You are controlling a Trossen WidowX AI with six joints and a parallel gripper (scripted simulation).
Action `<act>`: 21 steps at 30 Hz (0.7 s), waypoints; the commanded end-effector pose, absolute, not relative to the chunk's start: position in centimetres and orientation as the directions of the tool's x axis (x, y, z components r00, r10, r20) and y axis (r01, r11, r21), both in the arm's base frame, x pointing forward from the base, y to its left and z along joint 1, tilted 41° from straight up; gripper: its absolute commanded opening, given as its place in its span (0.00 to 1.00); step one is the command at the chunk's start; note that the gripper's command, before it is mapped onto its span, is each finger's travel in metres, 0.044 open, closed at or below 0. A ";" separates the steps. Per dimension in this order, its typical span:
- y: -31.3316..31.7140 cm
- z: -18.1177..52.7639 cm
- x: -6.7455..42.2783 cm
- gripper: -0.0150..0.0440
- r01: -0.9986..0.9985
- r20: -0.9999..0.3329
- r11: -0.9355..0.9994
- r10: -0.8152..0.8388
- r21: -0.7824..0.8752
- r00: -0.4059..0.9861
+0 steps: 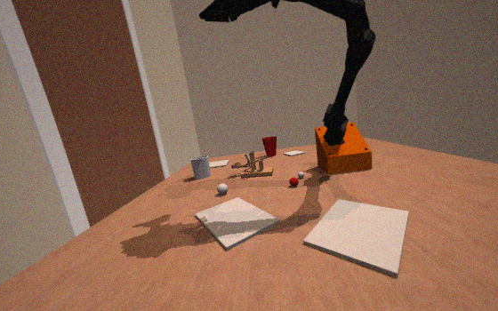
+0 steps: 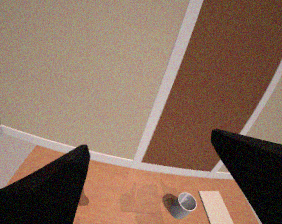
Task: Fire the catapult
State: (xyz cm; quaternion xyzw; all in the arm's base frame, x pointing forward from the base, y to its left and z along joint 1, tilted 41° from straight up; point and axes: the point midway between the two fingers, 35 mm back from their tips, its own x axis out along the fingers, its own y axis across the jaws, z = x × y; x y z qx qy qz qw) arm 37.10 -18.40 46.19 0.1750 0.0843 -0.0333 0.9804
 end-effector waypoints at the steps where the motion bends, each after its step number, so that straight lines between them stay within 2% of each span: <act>1: -19.4 41.0 38.8 1.00 0.123 -0.298 0.925 -0.011 0.360 0.955; 13: -19.7 25.4 40.7 1.00 0.173 -0.612 0.888 0.141 0.425 0.778; 21: -18.6 16.9 39.4 1.00 0.237 -0.731 0.831 0.263 0.503 0.629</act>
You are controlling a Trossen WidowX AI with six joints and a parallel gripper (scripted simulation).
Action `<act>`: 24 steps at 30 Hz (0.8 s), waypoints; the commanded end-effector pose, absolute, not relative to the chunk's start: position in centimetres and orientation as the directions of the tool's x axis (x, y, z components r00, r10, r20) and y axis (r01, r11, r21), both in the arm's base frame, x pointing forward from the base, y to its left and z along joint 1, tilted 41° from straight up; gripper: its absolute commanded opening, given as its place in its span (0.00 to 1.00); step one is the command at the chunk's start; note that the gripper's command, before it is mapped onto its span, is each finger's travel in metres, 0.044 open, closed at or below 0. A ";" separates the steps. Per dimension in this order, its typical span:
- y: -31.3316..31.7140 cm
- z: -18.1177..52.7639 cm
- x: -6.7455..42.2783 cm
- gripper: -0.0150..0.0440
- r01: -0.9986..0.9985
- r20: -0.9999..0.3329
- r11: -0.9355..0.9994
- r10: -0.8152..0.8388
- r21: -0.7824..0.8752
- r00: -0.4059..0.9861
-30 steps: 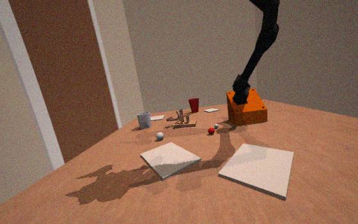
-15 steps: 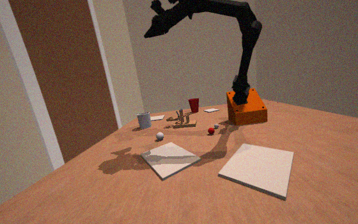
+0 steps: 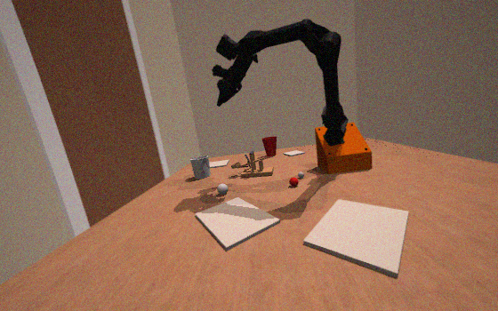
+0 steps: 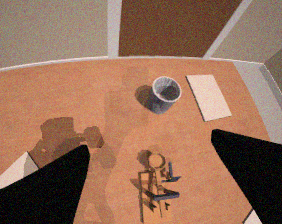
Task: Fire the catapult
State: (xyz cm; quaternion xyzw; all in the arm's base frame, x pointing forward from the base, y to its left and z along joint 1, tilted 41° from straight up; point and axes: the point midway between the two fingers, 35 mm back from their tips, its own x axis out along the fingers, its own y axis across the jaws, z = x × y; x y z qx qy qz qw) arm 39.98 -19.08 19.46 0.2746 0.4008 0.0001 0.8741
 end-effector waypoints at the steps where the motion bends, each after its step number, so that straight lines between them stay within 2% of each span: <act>1: -18.5 16.2 39.2 1.00 0.242 -0.739 0.827 0.273 0.507 0.616; 12: -15.3 6.3 35.1 1.00 0.254 -0.816 0.793 0.454 0.553 0.358; 21: -11.3 -0.1 29.8 1.00 0.255 -0.776 0.736 0.621 0.627 0.114; 24: -11.0 -0.4 29.4 1.00 0.256 -0.768 0.730 0.633 0.633 0.096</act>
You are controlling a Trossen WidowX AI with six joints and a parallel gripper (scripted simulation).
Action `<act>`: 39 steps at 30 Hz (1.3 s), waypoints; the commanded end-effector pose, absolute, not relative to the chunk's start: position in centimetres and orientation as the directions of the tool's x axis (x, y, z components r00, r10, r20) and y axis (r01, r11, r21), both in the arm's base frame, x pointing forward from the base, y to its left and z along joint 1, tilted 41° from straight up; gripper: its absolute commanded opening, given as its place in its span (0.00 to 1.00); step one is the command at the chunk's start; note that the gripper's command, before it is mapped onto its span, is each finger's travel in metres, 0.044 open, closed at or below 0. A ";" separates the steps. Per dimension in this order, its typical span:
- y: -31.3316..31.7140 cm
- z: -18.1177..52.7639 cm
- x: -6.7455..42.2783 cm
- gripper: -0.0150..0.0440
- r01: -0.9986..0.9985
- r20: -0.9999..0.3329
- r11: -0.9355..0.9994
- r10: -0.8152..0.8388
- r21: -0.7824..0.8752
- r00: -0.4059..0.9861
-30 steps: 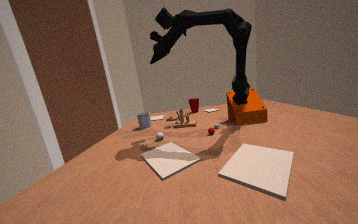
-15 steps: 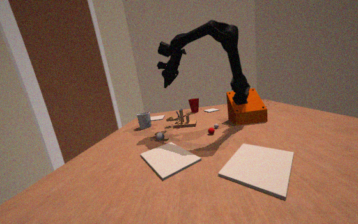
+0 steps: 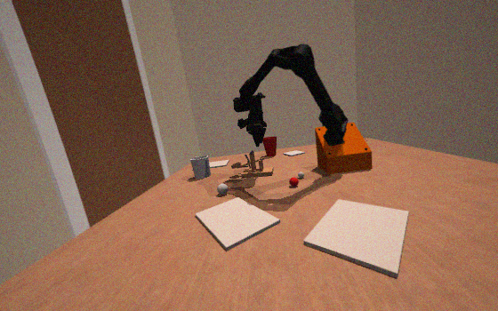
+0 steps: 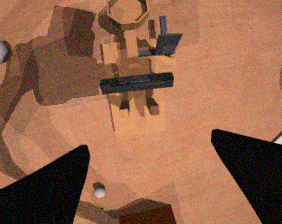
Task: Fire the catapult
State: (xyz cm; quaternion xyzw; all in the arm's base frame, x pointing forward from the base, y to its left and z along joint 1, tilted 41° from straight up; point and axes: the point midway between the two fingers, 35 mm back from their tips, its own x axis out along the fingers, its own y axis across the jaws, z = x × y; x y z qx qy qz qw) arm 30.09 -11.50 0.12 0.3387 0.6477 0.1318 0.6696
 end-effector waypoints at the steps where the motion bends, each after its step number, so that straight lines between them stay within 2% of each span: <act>1: -10.9 -0.3 29.5 1.00 0.256 -0.768 0.730 0.633 0.634 0.096; 8: -7.7 -3.8 30.2 1.00 0.255 -0.767 0.729 0.635 0.635 0.097; 39: -4.9 -7.0 30.7 1.00 0.255 -0.766 0.728 0.636 0.637 0.097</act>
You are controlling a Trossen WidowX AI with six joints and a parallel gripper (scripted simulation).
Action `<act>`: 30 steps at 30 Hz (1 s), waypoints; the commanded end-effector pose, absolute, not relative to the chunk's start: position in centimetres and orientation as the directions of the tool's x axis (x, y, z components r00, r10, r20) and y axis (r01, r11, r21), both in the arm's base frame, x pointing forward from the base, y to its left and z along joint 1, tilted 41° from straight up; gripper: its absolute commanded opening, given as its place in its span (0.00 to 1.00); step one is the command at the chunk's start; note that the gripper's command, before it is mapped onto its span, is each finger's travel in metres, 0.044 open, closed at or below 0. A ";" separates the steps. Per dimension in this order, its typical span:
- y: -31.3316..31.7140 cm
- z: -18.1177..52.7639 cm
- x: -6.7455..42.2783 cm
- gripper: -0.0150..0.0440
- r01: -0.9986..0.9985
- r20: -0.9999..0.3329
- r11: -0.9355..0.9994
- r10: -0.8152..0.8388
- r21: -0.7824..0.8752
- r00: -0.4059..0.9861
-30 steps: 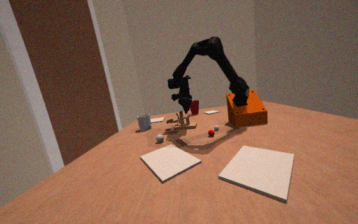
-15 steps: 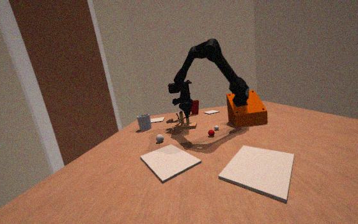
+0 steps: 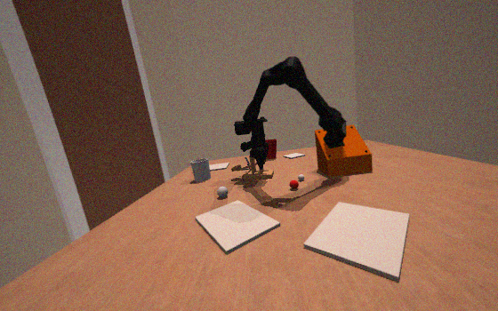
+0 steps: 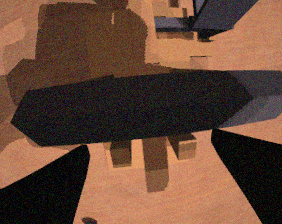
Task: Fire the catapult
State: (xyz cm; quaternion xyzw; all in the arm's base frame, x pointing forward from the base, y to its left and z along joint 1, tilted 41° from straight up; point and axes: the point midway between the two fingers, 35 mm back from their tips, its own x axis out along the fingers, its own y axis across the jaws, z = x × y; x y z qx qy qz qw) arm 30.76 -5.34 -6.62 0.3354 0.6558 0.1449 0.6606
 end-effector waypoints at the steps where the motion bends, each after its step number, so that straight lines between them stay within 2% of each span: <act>1: -4.8 -7.1 30.7 1.00 0.255 -0.765 0.728 0.636 0.637 0.097; 8: -4.2 -7.7 30.8 1.00 0.254 -0.765 0.727 0.637 0.638 0.097; 19: -4.5 -7.5 30.8 0.51 0.248 -0.768 0.732 0.633 0.634 0.097; 25: -4.5 -7.5 30.8 0.44 0.248 -0.768 0.732 0.633 0.634 0.097; 29: -7.0 -4.6 30.5 0.26 0.250 -0.769 0.733 0.632 0.633 0.096; 30: -7.5 -3.9 30.4 0.25 0.250 -0.769 0.733 0.632 0.633 0.095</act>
